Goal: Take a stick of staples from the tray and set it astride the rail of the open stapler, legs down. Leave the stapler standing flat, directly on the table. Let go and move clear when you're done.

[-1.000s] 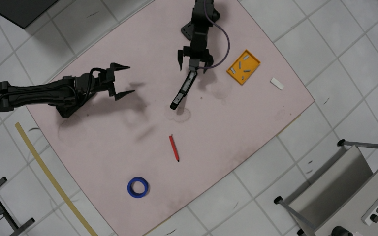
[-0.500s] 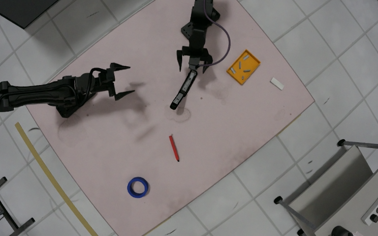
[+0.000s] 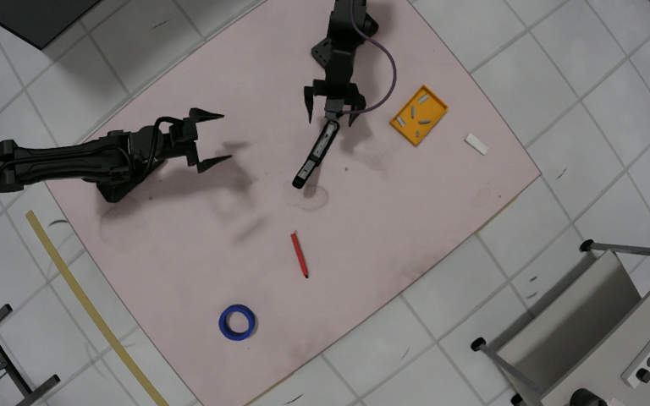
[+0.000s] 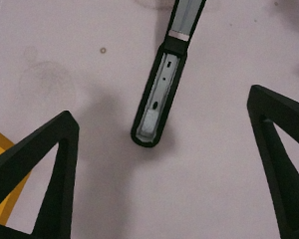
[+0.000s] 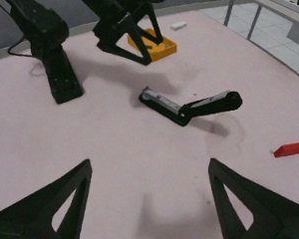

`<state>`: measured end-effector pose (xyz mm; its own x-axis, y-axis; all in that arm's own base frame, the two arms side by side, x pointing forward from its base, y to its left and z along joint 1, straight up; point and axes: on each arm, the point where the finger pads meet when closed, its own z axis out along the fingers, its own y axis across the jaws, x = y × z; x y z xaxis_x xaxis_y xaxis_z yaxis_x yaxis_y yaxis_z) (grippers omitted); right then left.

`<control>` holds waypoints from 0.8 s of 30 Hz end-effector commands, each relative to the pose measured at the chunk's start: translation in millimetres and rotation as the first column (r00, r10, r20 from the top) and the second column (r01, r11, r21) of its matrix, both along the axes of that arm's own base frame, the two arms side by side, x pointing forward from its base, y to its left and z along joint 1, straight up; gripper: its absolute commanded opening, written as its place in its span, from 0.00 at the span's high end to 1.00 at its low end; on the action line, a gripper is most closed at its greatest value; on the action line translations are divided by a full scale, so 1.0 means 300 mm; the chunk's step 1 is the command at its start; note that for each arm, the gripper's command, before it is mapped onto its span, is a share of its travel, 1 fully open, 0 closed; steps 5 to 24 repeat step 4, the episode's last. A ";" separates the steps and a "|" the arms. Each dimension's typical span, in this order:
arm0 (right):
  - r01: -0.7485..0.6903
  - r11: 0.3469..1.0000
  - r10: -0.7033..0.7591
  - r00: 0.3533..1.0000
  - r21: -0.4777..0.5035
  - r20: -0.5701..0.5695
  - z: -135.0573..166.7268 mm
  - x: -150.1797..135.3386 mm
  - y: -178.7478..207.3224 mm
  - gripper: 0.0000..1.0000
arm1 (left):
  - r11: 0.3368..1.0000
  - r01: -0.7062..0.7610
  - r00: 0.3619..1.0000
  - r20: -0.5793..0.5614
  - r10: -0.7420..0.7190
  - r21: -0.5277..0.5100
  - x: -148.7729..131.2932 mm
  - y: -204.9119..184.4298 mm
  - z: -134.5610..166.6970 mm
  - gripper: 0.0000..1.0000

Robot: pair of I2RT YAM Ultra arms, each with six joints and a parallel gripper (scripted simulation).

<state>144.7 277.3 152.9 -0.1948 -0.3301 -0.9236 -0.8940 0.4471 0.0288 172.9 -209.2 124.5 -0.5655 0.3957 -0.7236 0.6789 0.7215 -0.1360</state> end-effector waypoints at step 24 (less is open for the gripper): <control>0.000 1.000 0.000 1.000 0.019 0.012 0.023 0.001 -0.001 0.00 | 1.000 -0.008 1.000 0.011 0.009 -0.014 0.001 0.000 0.009 0.00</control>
